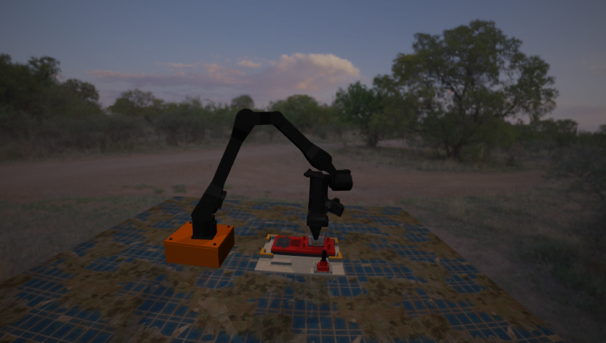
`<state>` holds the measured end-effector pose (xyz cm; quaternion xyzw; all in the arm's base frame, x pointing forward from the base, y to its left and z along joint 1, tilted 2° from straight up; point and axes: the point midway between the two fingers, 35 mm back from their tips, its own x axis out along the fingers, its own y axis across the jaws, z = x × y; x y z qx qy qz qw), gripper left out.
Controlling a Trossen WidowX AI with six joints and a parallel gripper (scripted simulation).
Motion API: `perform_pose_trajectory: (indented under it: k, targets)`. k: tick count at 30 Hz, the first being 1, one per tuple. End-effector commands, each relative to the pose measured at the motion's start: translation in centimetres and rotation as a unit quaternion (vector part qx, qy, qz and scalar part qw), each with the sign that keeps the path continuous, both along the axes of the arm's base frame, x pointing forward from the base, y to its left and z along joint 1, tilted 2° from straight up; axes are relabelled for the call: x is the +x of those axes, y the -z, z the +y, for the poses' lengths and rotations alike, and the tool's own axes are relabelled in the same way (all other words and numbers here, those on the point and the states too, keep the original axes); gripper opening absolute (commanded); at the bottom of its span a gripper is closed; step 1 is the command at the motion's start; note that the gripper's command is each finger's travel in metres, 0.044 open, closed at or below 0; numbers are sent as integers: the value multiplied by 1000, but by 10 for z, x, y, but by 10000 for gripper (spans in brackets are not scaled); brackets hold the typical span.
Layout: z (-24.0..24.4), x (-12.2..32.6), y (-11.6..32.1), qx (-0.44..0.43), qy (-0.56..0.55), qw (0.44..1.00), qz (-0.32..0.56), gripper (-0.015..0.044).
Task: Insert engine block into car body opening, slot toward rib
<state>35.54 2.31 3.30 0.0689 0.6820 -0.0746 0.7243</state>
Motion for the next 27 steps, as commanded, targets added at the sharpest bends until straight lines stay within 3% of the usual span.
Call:
perform_pose_trajectory:
  k: [1,27]
  targets:
    - [-1,0,3,-2,-2,1000,2,158]
    - [-1,0,6,-2,-3,1000,2,158]
